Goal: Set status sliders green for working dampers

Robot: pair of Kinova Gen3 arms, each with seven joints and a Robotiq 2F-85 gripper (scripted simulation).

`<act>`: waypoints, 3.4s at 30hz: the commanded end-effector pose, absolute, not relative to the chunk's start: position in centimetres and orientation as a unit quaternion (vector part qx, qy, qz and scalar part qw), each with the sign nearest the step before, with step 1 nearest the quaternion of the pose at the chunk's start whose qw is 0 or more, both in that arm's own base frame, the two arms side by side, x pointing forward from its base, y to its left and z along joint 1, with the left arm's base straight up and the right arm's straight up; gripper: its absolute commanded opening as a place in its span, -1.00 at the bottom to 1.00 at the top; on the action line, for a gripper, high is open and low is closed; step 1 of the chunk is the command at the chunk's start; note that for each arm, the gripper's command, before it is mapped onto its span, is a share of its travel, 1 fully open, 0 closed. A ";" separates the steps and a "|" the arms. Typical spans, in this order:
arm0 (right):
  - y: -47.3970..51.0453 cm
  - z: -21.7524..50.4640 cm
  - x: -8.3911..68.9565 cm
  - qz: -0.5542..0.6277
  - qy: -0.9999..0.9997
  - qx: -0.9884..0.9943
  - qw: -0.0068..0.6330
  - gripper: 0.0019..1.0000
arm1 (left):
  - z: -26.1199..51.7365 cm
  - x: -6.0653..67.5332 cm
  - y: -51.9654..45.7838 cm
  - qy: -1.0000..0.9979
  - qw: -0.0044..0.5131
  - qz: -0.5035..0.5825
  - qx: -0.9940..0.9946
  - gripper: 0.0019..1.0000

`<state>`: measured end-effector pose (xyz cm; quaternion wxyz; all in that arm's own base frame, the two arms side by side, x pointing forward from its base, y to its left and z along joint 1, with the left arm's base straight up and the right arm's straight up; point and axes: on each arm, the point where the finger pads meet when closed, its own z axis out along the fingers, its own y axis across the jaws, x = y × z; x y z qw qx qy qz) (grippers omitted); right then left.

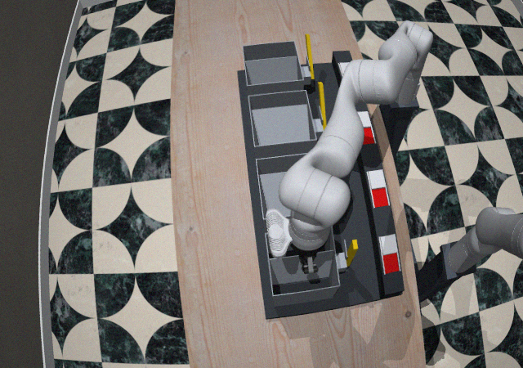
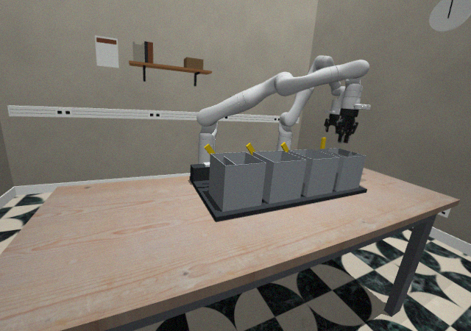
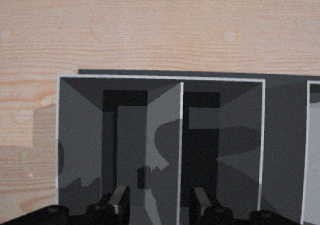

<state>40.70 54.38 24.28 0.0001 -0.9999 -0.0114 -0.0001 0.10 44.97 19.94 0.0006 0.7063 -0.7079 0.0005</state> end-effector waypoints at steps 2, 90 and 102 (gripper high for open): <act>54.4 24.4 40.7 -0.001 -0.011 -1.000 0.001 -0.13 | 20.0 0.1 45.0 -0.708 0.000 0.000 0.706 1.00; 54.4 24.4 40.7 -0.001 -0.028 -1.000 0.001 -0.80 | 20.0 0.1 45.0 -0.708 0.000 0.000 0.706 1.00; 54.4 24.4 40.7 -0.001 -0.126 -0.992 0.001 -0.80 | 20.0 0.1 45.0 -0.708 0.000 0.000 0.706 1.00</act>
